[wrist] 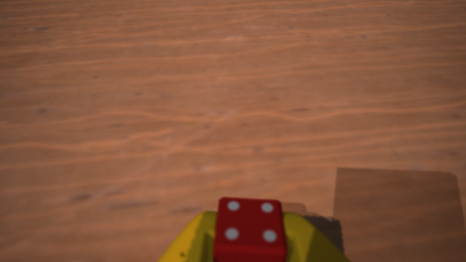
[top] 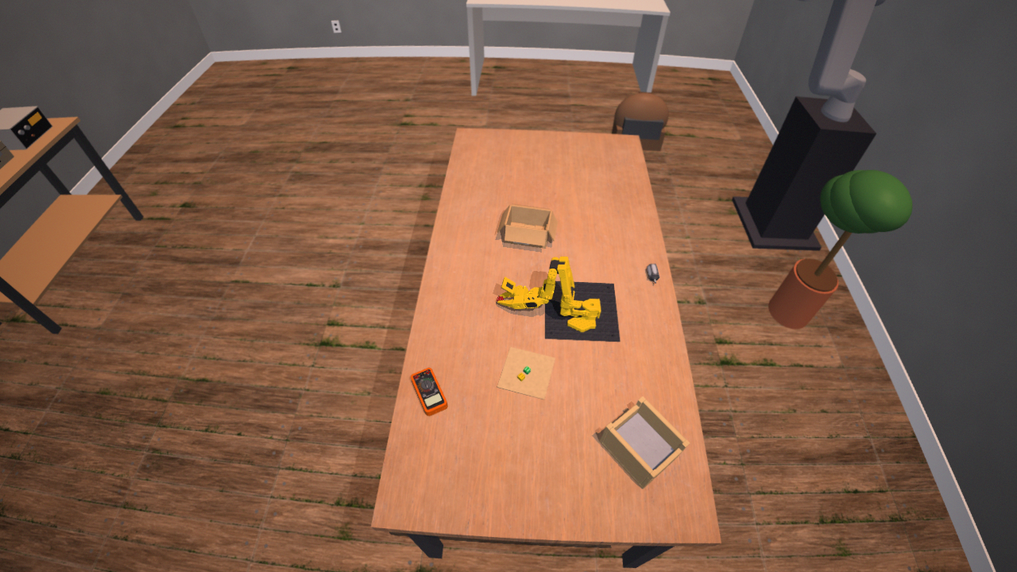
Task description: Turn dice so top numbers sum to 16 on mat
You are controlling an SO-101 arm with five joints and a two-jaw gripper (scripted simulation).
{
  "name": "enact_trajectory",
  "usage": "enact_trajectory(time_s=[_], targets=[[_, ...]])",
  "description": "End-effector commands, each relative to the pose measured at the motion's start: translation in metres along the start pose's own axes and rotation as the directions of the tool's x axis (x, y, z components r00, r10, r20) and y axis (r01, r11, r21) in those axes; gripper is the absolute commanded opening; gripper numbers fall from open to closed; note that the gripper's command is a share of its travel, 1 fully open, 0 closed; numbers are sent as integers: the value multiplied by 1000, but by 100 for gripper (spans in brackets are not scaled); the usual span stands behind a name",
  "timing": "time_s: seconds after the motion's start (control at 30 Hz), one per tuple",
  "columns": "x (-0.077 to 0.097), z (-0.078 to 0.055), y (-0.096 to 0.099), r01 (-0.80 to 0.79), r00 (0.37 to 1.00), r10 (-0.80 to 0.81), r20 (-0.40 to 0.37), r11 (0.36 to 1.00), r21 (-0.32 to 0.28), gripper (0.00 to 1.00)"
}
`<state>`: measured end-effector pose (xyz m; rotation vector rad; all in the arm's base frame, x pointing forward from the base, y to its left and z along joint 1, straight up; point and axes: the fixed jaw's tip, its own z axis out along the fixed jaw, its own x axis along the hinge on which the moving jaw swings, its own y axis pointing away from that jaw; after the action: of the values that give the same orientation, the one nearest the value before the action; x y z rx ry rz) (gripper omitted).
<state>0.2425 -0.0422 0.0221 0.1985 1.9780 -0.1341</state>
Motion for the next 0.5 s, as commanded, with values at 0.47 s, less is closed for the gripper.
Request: enact_trajectory(time_s=[0.47], targets=[[5,3,-2,-11,1000,11,5,1000,6,0]])
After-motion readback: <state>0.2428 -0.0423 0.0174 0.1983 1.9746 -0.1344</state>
